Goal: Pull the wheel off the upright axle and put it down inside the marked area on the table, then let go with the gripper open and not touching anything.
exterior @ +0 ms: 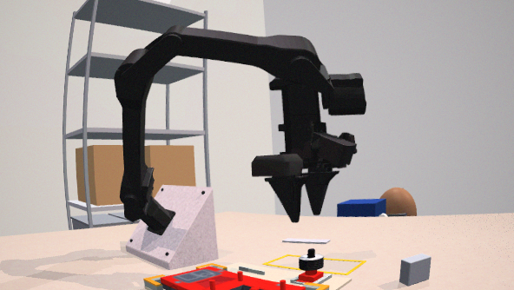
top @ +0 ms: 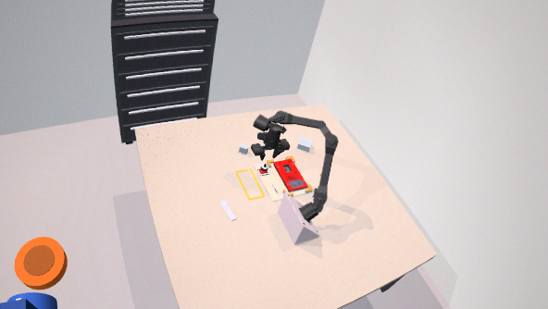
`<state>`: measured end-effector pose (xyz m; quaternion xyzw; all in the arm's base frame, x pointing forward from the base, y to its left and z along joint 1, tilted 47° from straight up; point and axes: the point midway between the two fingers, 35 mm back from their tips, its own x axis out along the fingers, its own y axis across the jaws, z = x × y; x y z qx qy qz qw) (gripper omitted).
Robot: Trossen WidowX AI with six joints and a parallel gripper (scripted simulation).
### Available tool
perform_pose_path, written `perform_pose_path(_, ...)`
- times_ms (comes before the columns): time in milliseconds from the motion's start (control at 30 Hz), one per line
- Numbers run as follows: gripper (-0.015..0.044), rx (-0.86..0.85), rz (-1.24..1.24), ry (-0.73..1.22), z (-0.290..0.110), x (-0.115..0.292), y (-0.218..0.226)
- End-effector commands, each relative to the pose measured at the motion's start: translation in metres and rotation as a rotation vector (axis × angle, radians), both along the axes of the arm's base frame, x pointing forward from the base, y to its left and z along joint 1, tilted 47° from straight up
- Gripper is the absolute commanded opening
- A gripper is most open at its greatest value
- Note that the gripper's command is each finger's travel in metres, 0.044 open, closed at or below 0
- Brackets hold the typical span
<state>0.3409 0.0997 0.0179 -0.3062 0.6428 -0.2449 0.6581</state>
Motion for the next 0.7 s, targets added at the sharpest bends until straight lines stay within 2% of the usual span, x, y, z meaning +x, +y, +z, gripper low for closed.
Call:
perform_pose_path(0, 0.0300, -0.007, -0.020, -0.023, 0.001, 0.002, -0.002)
perform_pose_path(300, 0.0300, -0.007, -0.020, -0.024, 0.000, 0.010, -0.005)
perform_pose_path(667, 0.0300, -0.010, -0.020, -0.025, -0.046, 0.015, -0.054)
